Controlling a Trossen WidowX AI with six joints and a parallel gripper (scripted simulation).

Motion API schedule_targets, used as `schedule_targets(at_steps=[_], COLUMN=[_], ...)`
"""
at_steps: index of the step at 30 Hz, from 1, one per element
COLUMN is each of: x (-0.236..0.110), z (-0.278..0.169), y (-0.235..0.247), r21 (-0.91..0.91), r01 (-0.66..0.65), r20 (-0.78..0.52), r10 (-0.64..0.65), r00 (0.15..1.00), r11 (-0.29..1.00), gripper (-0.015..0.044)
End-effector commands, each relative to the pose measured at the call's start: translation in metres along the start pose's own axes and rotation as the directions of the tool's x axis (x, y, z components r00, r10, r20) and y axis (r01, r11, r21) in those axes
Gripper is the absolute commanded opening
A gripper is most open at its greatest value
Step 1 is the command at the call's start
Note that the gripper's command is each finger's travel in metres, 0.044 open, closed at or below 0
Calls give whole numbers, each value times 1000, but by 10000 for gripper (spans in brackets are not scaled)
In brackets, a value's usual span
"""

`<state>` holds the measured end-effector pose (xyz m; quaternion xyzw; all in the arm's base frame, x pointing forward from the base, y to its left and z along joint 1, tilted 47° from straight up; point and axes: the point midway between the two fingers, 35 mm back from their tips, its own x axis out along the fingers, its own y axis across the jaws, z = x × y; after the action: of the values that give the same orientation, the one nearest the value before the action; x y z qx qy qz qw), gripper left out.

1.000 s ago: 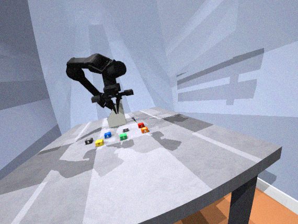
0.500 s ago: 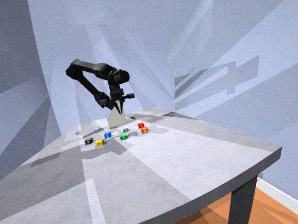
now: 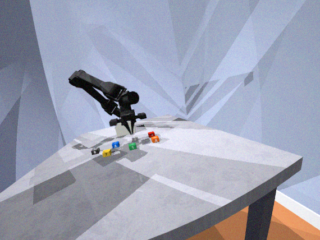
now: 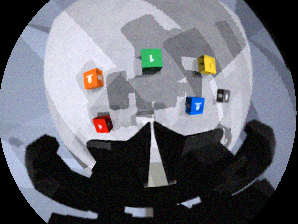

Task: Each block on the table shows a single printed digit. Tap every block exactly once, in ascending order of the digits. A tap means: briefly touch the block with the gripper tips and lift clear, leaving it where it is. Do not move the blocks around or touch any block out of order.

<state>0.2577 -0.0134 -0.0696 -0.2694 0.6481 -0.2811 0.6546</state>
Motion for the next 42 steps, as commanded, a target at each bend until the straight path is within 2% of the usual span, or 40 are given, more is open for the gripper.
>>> schedule_targets(at_steps=[1, 16, 20, 25, 31, 37, 42], x=[8, 23, -5, -10, -86, -89, -91], z=[-2, -3, -2, -2, -1, -1, -3], y=[0, -1, 0, 0, 1, 9, 75], r21=[-10, -10, -9, -10, -10, -11, -11], r01=[7, 8, 7, 6, 3, 2, -4], r20=[-6, -6, -5, -6, -6, -6, -5], r10=[-7, -8, -7, -6, -4, -2, 4], r00=[1000, 1000, 1000, 1000, 1000, 1000, 1000], r11=[1000, 1000, 1000, 1000, 1000, 1000, 1000], gripper=[20, 20, 20, 20, 20, 20, 20])
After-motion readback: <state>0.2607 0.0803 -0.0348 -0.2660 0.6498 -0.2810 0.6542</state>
